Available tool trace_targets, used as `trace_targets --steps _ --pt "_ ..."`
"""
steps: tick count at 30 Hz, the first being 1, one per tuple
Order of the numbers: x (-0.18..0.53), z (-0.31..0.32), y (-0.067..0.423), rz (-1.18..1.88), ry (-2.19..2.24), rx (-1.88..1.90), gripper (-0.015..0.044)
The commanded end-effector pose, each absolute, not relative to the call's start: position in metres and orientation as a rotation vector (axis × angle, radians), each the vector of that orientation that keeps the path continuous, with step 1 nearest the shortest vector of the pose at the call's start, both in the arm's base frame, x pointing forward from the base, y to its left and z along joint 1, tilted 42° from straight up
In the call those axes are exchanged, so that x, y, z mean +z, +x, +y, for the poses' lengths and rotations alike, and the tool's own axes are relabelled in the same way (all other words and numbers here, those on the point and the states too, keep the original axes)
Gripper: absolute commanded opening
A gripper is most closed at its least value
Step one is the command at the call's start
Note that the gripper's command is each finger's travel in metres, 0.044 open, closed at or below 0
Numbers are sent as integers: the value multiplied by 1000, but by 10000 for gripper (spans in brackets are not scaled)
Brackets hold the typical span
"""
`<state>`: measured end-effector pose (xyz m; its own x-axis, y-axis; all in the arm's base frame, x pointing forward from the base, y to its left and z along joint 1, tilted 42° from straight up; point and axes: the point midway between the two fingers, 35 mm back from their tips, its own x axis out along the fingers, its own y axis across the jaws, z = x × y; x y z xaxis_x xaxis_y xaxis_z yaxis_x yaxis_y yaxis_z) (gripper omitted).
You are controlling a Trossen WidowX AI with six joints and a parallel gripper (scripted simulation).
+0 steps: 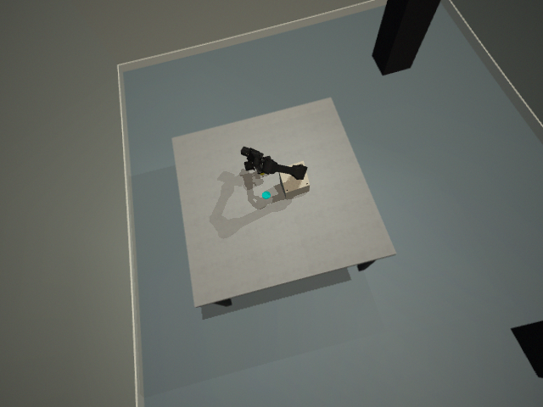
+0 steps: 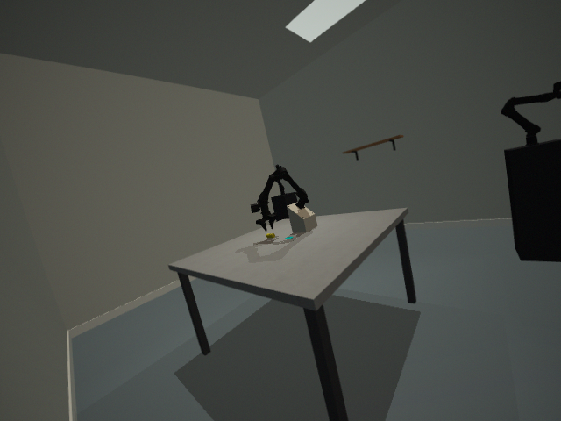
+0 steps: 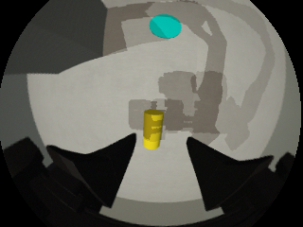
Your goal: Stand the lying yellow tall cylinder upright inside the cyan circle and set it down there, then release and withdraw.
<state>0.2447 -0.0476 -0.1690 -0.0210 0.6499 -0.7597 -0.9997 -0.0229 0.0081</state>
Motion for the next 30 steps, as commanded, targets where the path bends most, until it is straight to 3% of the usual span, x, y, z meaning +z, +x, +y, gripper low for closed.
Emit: trace_targets --steps 1,4,12,30 --pt "-196 -16 233 673 -652 1504 309" --pt "-201 -10 232 672 -651 1504 309" --pt "-201 -10 232 672 -651 1504 105" --pt "-173 -39 238 677 -656 1501 105"
